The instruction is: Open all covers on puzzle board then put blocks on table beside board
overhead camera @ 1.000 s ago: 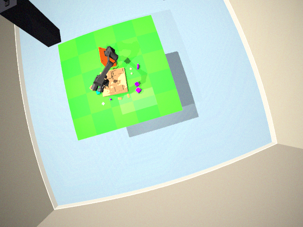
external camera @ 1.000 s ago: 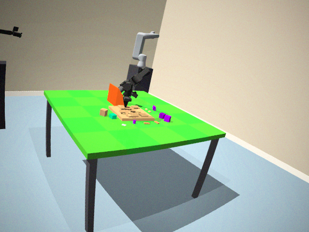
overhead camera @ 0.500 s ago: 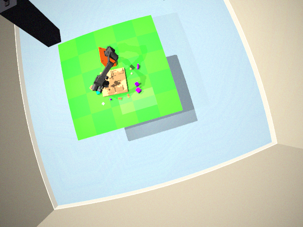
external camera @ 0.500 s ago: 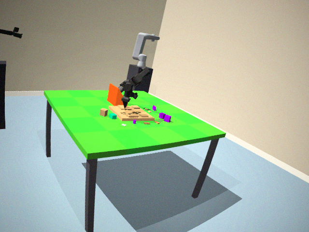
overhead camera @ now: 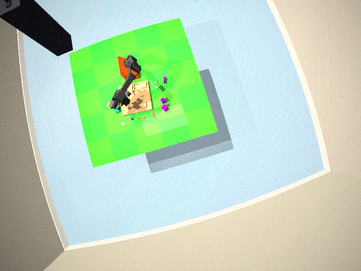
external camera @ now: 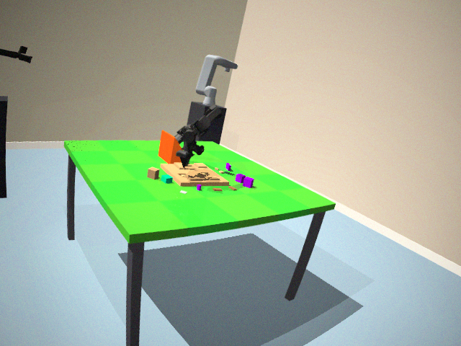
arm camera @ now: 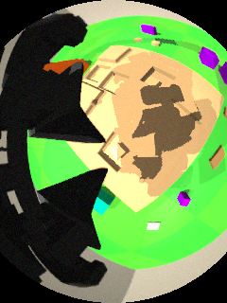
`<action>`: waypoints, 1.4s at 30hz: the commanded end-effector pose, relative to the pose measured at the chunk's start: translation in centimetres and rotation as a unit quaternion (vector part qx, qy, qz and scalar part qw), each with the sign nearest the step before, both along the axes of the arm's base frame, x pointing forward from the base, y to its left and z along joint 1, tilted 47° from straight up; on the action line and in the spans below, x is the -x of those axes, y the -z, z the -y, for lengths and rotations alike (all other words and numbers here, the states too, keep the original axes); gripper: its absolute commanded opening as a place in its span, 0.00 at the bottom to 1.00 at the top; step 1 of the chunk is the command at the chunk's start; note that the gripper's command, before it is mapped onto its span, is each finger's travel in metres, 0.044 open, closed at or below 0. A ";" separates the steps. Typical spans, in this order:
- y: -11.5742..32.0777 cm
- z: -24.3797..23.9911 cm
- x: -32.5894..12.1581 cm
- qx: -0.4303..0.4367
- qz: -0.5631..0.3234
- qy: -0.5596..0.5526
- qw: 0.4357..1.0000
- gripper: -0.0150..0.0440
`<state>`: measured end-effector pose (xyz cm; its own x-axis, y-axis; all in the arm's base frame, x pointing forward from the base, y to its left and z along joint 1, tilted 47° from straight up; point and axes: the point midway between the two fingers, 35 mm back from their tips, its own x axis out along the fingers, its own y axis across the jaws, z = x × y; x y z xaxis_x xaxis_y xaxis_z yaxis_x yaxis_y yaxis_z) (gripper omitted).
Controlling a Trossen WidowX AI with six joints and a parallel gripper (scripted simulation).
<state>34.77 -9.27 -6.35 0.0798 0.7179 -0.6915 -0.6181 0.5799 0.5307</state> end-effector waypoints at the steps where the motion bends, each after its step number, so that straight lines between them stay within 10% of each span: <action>1: 0.3 -0.2 0.1 -0.004 -0.019 0.017 1.000 0.50; 42: 1.3 -1.1 0.0 -0.027 -0.225 0.214 0.950 0.50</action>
